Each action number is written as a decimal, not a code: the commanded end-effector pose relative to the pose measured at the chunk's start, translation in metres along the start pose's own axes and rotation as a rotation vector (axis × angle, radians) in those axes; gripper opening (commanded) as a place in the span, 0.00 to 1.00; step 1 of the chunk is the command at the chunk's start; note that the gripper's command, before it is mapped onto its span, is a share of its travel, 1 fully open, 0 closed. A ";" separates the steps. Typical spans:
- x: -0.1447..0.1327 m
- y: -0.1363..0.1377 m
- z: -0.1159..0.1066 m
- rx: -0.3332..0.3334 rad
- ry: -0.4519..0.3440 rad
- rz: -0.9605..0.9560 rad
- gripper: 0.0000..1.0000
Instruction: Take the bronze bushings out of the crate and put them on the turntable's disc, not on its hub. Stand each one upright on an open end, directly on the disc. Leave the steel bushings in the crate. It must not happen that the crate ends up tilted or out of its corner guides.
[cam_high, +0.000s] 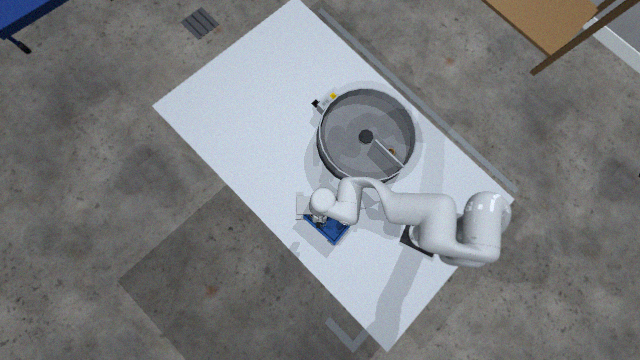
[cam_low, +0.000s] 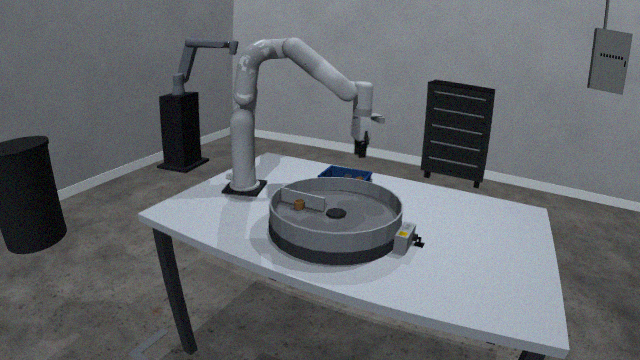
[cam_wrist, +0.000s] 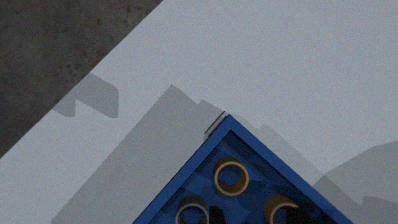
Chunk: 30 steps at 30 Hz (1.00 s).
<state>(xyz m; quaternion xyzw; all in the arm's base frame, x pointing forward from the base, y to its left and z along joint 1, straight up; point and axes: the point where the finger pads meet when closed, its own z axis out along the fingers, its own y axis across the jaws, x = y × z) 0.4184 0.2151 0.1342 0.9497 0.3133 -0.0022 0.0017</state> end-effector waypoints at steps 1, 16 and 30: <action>0.001 0.000 0.005 -0.001 0.004 0.000 0.41; 0.001 0.000 0.060 -0.001 0.004 0.000 0.41; 0.001 0.000 0.071 -0.001 0.004 0.000 0.41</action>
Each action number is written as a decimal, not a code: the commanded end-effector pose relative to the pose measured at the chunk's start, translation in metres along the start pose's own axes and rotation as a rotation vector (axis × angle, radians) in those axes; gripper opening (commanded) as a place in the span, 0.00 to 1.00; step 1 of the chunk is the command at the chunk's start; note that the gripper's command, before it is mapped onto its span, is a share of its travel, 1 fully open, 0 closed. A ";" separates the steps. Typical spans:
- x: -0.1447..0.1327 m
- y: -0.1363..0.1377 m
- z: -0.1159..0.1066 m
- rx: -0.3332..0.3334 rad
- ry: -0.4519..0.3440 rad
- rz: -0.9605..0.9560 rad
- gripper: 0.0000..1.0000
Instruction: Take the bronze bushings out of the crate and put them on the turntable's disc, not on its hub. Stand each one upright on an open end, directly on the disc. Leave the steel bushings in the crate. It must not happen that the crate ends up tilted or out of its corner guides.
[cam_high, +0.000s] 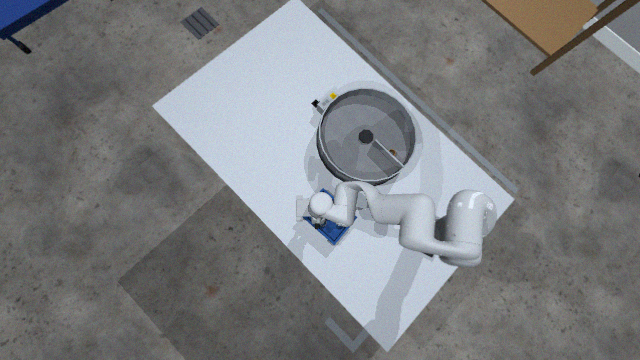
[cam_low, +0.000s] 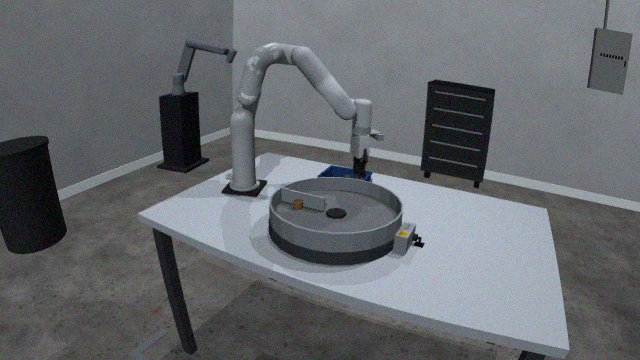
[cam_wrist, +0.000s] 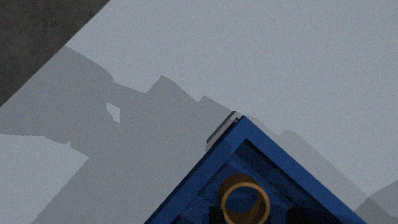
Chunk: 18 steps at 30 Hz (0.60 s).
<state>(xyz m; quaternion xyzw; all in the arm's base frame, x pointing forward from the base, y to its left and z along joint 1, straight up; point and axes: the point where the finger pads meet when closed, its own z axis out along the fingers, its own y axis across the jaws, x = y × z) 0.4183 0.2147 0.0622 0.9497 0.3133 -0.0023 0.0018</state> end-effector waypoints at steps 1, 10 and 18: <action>0.001 0.000 -0.001 -0.001 0.004 0.000 0.41; 0.001 0.000 -0.001 -0.001 0.004 0.000 0.41; 0.002 0.000 0.010 -0.001 0.004 0.000 0.41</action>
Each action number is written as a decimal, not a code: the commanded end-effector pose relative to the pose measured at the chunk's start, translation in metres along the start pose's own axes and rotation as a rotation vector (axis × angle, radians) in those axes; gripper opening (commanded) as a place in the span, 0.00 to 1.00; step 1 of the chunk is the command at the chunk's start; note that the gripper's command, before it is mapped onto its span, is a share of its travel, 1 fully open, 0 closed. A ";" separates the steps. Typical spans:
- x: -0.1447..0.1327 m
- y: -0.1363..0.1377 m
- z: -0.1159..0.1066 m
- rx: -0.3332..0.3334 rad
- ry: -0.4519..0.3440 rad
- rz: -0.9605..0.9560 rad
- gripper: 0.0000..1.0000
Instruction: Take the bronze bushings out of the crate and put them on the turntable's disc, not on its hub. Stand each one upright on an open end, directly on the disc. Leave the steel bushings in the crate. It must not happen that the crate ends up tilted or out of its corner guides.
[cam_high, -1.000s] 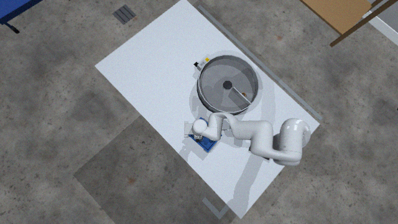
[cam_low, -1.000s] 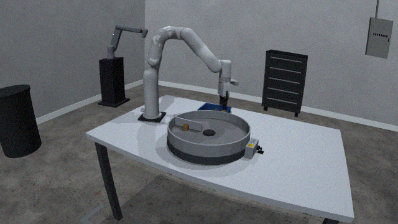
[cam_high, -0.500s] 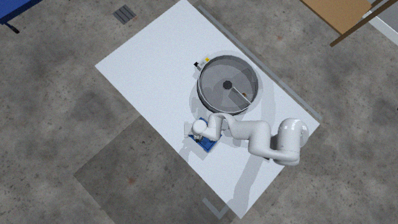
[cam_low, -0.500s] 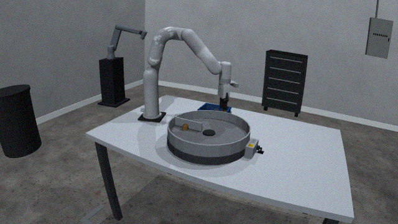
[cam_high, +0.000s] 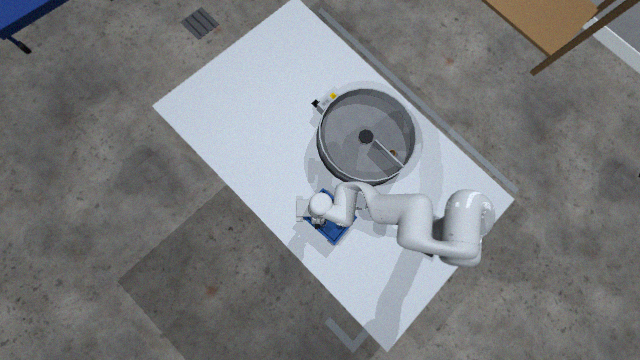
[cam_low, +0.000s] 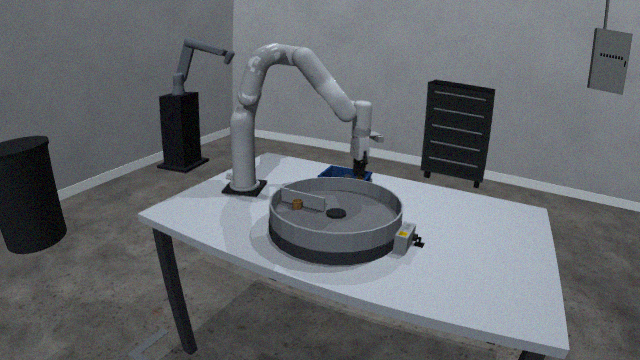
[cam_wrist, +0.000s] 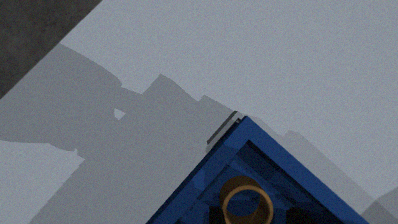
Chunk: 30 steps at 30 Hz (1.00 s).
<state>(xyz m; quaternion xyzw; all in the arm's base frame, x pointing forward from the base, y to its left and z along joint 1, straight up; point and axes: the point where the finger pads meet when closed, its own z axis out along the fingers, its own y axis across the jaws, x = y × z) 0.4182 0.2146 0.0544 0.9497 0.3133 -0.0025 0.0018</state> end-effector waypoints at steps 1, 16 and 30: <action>0.002 0.000 0.004 -0.001 0.005 0.000 0.41; 0.002 0.000 0.011 -0.001 0.005 0.000 0.41; 0.002 0.000 0.016 -0.001 0.005 0.000 0.41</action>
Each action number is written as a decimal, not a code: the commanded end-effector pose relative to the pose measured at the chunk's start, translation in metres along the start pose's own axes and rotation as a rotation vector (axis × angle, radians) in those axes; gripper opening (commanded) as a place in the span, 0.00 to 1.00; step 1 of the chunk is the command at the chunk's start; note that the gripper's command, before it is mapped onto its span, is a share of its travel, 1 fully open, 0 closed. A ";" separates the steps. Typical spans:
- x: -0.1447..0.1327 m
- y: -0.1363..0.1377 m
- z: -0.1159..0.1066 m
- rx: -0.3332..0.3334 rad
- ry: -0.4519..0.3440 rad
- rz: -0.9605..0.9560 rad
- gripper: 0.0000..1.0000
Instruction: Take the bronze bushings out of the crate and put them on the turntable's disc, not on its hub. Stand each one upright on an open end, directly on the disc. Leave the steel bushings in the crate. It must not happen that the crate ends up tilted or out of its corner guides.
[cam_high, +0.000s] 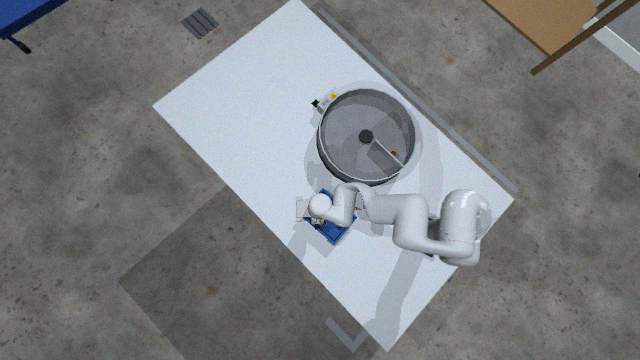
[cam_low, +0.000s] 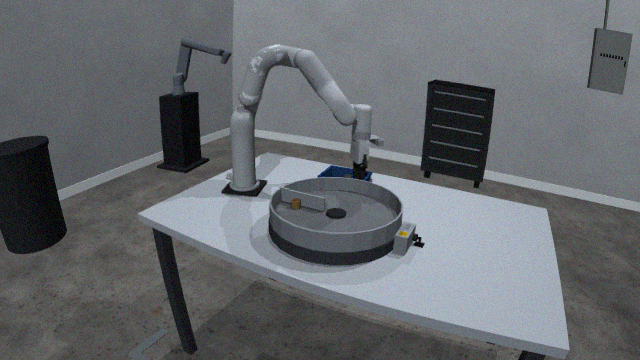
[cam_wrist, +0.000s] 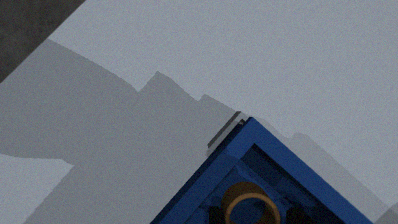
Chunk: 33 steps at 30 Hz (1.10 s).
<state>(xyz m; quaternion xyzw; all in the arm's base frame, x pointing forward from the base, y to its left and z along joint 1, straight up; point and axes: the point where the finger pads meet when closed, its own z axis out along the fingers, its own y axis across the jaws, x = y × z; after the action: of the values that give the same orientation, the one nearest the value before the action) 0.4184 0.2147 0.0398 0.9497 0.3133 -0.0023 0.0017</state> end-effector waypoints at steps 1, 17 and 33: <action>0.002 0.000 0.003 -0.001 0.004 0.000 0.41; 0.002 0.000 0.020 -0.001 0.004 0.000 0.41; 0.002 0.000 0.020 -0.001 0.004 0.000 0.00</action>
<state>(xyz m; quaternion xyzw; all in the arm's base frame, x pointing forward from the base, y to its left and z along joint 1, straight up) 0.4184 0.2146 0.0182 0.9497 0.3133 -0.0023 0.0018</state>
